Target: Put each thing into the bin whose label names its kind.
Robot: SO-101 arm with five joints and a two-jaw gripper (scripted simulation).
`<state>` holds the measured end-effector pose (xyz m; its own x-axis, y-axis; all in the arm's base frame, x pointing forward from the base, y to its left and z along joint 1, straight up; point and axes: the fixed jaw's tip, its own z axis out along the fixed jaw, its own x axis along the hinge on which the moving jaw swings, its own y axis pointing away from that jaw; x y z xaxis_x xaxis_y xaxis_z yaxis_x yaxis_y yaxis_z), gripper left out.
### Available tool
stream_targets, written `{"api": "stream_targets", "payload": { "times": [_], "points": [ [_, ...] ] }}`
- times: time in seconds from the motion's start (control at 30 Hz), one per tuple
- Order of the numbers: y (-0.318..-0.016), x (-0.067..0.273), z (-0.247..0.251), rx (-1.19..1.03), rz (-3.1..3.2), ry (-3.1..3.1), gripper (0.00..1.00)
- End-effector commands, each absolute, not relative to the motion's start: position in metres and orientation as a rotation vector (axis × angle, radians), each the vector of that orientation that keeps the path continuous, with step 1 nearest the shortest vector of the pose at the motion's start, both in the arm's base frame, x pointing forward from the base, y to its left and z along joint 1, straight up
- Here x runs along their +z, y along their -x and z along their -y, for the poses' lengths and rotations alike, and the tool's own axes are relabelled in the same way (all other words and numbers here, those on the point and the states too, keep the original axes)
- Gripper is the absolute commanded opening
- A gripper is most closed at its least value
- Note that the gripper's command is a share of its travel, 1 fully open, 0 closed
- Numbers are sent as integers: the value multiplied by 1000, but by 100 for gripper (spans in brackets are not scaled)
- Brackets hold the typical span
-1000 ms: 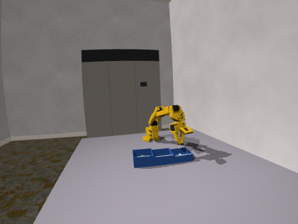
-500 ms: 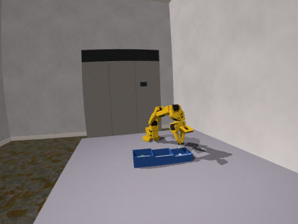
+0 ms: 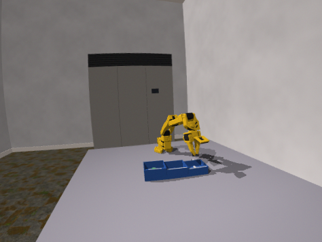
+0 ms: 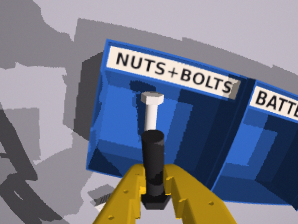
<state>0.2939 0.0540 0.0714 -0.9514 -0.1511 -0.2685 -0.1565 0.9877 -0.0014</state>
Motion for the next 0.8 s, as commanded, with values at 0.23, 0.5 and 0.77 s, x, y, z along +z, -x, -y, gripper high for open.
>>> {"api": "stream_targets", "payload": {
  "times": [0.23,0.5,0.77],
  "points": [
    [-296,82,-58,39,-2817,230,0],
    [-296,78,-58,39,-2817,230,0],
    [-296,77,-58,39,-2817,230,0]
  ]
}}
